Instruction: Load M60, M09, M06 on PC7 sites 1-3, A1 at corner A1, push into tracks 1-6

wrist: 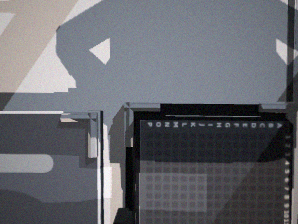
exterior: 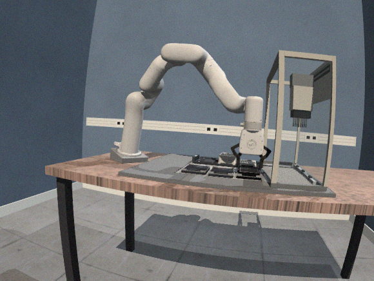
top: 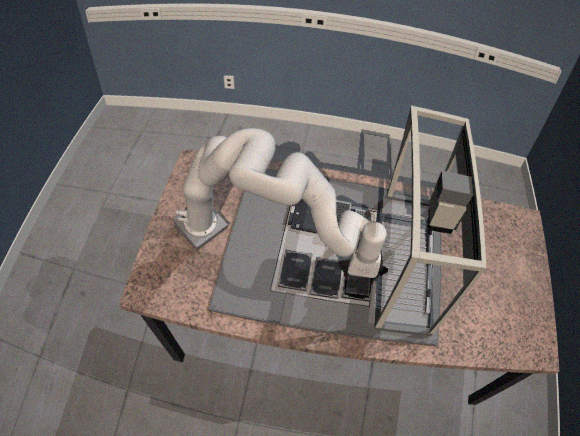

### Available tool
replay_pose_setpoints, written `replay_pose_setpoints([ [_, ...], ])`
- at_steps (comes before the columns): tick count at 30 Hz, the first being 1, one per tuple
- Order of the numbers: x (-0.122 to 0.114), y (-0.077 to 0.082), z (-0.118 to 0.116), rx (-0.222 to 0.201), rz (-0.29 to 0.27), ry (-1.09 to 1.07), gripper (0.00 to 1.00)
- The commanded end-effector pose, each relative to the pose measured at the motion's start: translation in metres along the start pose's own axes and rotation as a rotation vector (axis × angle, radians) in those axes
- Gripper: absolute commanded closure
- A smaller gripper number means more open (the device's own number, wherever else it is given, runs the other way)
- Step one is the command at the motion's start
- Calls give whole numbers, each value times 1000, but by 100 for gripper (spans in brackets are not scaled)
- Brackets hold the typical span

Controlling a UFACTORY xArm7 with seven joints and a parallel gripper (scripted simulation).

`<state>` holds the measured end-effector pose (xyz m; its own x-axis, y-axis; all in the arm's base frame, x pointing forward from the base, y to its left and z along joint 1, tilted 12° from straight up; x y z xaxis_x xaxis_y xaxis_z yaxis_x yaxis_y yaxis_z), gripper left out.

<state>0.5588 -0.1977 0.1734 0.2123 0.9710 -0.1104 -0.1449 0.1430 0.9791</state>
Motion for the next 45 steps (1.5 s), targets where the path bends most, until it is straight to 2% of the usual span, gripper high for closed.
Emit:
replay_pose_setpoints([
  [1, 0, -1, 1, -4, 0, 0, 0],
  [13, 0, -7, 1, -4, 0, 0, 0],
  [30, 0, -7, 1, -5, 0, 0, 0],
  [31, 0, -7, 1, -4, 0, 0, 100],
  [45, 0, -7, 1, -4, 0, 0, 100],
])
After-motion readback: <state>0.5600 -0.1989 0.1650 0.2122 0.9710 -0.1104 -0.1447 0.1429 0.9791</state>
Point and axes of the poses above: the point where the finger pads meet when closed, its own y axis back along the fingers, its own z axis across the jaws, x = y × z, the point moved 5 cm from there along y, back along the fingers, and after that the axes turned 3 degrees about -y, right-handed, at the moved point
